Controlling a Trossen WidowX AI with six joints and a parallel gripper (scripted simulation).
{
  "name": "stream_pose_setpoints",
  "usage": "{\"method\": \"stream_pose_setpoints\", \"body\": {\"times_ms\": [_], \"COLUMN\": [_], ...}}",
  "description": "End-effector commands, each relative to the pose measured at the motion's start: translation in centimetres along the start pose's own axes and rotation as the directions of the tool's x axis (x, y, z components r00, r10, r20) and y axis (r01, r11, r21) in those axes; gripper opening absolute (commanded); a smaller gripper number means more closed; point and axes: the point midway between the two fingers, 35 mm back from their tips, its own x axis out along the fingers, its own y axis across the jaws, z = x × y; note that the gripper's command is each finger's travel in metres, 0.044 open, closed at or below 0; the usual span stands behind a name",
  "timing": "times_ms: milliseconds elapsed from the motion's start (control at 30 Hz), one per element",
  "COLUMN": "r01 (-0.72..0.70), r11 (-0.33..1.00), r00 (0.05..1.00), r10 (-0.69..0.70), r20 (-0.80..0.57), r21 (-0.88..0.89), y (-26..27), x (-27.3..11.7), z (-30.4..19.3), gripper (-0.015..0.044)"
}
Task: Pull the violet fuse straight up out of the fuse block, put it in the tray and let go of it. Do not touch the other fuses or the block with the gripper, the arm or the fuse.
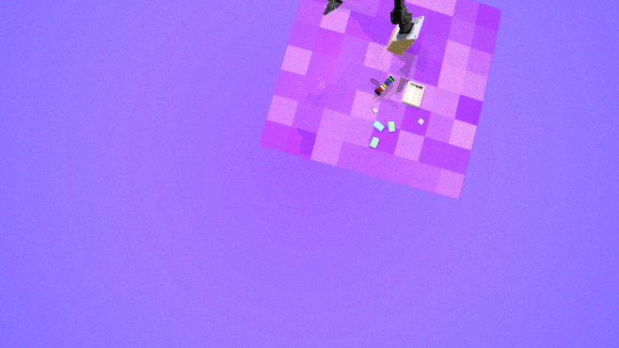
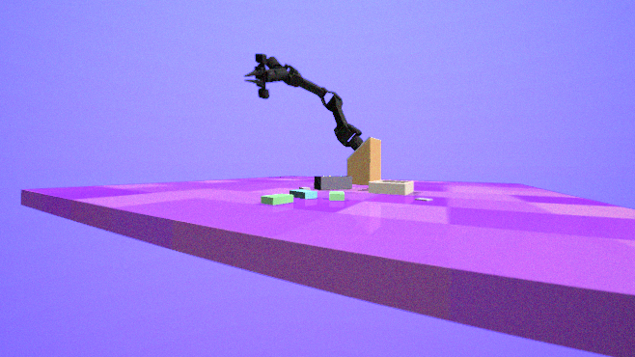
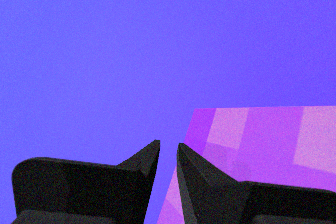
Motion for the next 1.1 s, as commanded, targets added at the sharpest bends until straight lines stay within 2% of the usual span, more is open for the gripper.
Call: {"method": "stream_pose_setpoints", "body": {"times_ms": [0,133,300,467,600,800,967,1067], "r01": [0.068,0.08,-0.007,-0.187,-0.386,-0.698,-0.9,-0.945], "r11": [0.987,0.936,0.808,0.611,0.408,0.08,-0.167,-0.242], "r00": [0.987,0.946,0.858,0.74,0.629,0.464,0.347,0.31], "r10": [-0.088,-0.179,-0.298,-0.428,-0.54,-0.707,-0.834,-0.879], "r20": [-0.135,-0.27,-0.418,-0.52,-0.559,-0.534,-0.429,-0.362], "r21": [-0.148,-0.342,-0.589,-0.769,-0.827,-0.712,-0.403,-0.222], "y": [-1.2,-2.3,-3.9,-6.0,-8.3,-12.5,-16.9,-19.0], "x": [3.3,6.1,8.2,8.4,7.3,3.7,-0.8,-2.9], "z": [-5.4,-11.7,-20.2,-28.6,-35.0,-43.2,-48.2,-49.6], "gripper": [0.0064,0.0064,0.0064,0.0064,0.0064,0.0064,0.0064,0.0064]}}
